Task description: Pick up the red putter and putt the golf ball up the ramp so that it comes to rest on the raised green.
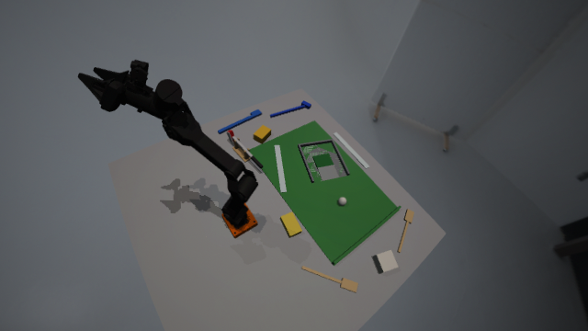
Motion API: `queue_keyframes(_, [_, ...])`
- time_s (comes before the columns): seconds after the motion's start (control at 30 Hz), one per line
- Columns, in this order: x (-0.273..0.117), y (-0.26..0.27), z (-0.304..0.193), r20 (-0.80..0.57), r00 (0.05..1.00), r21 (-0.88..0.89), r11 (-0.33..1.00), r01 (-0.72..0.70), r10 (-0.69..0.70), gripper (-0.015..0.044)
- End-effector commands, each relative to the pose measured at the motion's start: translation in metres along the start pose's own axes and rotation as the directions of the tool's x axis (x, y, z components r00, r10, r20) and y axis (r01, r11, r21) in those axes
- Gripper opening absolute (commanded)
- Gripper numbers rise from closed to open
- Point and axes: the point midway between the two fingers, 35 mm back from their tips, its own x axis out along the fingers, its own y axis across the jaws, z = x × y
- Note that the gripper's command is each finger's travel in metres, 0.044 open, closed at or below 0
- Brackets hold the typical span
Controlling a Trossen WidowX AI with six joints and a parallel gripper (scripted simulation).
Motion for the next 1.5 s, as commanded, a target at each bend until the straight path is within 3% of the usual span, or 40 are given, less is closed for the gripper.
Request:
queue_keyframes(0.0, [0.000,-0.002,0.000,-0.001,1.000,-0.005,1.000,0.007,-0.007,0.0426])
queue_keyframes(0.2, [-0.015,-0.078,-0.003,-0.025,0.973,-0.170,0.960,0.223,-0.230,0.0440])
queue_keyframes(0.4, [-0.050,-0.162,-0.004,-0.050,0.880,-0.342,0.836,0.429,-0.472,0.0440])
queue_keyframes(0.83, [-0.183,-0.308,-0.009,-0.124,0.496,-0.625,0.456,0.634,-0.859,0.0440])
queue_keyframes(1.17, [-0.324,-0.366,-0.020,-0.225,0.110,-0.755,0.244,0.608,-0.968,0.0440])
queue_keyframes(1.47, [-0.460,-0.368,-0.047,-0.379,-0.214,-0.808,0.208,0.551,-0.900,0.0440])
